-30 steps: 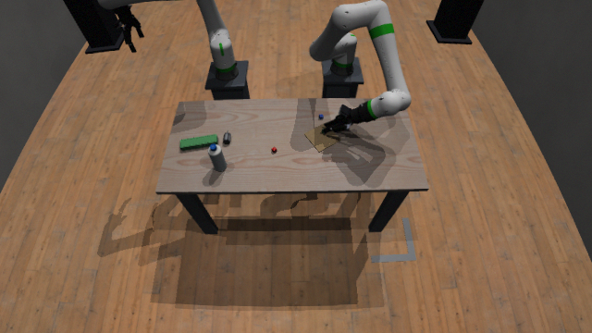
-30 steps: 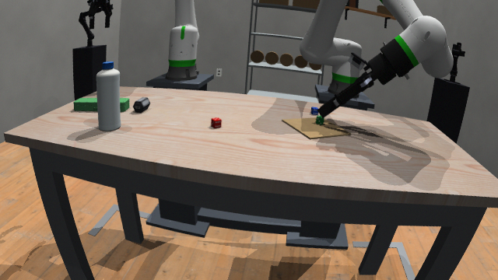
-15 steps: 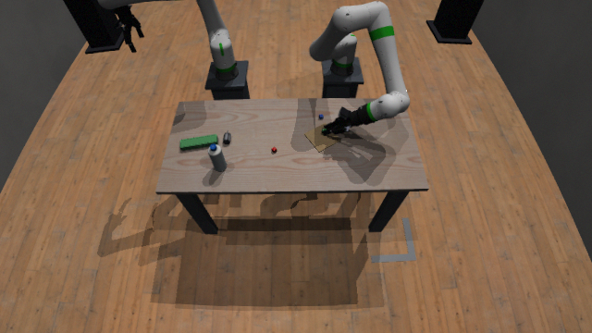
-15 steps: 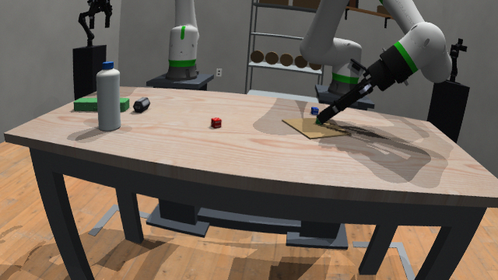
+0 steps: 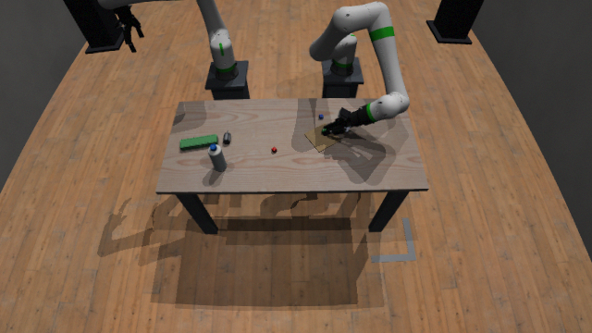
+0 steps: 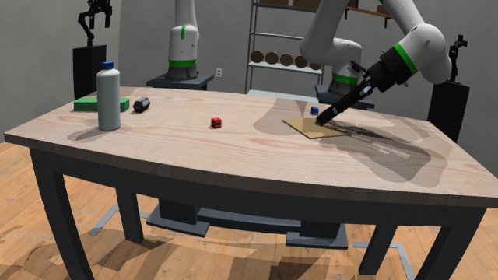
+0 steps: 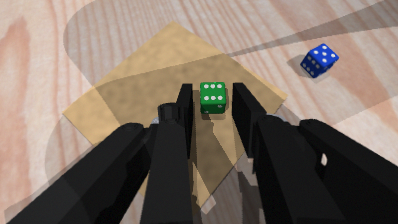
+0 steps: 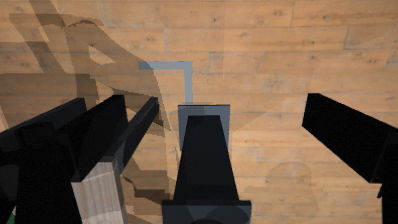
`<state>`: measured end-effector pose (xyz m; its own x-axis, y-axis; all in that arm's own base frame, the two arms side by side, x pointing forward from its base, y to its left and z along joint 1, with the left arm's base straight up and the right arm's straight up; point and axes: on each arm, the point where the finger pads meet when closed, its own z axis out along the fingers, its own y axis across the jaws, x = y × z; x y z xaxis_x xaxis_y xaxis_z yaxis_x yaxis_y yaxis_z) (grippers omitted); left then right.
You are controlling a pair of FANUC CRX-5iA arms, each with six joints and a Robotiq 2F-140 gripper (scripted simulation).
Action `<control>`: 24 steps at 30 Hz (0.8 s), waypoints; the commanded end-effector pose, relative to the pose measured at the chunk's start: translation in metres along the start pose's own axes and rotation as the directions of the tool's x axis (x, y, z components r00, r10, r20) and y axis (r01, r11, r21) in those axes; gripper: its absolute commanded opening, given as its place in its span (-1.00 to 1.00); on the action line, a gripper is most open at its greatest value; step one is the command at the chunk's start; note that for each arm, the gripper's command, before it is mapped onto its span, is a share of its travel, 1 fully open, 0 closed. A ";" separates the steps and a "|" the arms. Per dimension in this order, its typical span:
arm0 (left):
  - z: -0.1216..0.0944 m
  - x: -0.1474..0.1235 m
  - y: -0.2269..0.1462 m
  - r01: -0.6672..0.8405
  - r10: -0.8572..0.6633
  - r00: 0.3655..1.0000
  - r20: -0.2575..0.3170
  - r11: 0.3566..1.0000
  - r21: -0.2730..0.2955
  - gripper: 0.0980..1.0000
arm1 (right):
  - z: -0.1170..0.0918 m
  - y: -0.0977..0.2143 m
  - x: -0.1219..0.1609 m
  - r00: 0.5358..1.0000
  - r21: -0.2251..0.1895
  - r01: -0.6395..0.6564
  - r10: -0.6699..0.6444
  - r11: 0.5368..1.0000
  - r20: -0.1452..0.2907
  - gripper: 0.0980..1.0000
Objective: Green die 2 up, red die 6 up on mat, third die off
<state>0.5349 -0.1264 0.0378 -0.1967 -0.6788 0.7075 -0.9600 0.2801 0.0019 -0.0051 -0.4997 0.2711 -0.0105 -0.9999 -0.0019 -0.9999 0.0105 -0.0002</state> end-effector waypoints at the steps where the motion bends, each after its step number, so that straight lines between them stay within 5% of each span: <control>1: -0.001 0.001 -0.001 -0.001 0.001 1.000 0.001 1.000 0.001 -0.57 | -0.001 0.000 0.000 1.000 0.000 0.000 0.000 1.000 -0.002 1.00; 16: -0.001 0.001 -0.001 -0.001 0.001 1.000 0.001 1.000 0.001 -0.57 | -0.001 0.000 0.000 1.000 0.000 0.000 0.000 1.000 -0.002 1.00; 17: -0.001 0.001 -0.001 -0.001 0.001 1.000 0.001 1.000 0.001 -0.81 | -0.001 0.000 0.000 1.000 0.000 0.000 0.000 1.000 -0.002 1.00; 24: -0.001 0.001 -0.001 -0.001 0.001 1.000 0.001 1.000 0.001 -0.81 | -0.001 0.000 0.000 1.000 0.000 0.000 0.000 1.000 -0.002 1.00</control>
<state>0.5350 -0.1264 0.0378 -0.1966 -0.6788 0.7075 -0.9600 0.2800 0.0018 -0.0051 -0.4997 0.2711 -0.0105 -0.9999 -0.0019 -0.9999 0.0105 -0.0002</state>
